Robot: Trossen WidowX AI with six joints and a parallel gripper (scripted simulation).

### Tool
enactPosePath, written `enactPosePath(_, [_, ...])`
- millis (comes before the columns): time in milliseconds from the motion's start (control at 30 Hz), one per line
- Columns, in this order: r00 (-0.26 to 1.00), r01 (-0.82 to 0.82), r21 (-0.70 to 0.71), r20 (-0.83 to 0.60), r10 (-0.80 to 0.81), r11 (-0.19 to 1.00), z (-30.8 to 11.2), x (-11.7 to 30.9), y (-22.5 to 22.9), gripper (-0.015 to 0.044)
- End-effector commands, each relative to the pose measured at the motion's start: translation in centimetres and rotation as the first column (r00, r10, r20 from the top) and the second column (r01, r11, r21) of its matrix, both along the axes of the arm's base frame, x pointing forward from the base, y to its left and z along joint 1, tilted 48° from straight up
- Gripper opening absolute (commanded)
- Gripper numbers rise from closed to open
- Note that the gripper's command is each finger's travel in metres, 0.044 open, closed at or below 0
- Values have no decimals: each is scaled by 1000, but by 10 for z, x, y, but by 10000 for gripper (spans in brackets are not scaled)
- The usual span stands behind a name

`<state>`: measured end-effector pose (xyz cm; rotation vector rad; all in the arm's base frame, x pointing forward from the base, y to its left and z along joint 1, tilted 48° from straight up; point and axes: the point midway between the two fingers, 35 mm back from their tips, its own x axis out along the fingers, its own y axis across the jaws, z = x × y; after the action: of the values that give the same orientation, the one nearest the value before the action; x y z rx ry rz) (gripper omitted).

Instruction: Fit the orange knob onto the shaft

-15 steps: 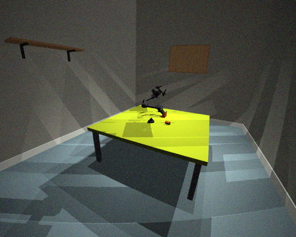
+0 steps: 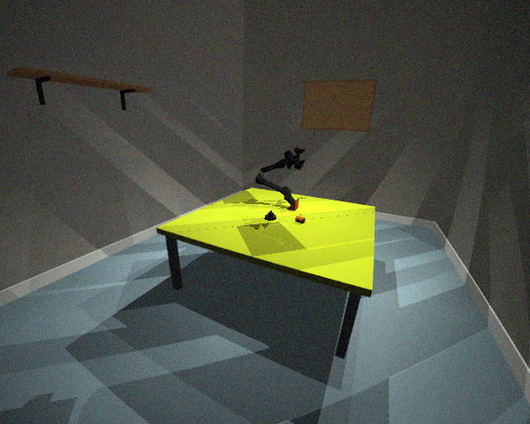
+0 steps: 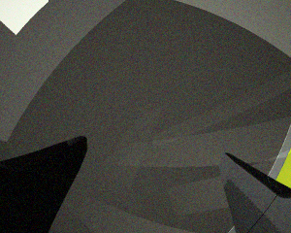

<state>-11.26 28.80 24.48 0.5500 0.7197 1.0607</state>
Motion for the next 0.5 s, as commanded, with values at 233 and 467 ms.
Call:
enactPosePath(233, [819, 298, -656, 549, 167, 693, -100, 119, 73, 440])
enactPosePath(467, [798, 370, -904, 427, 426, 213, -168, 216, 64, 440])
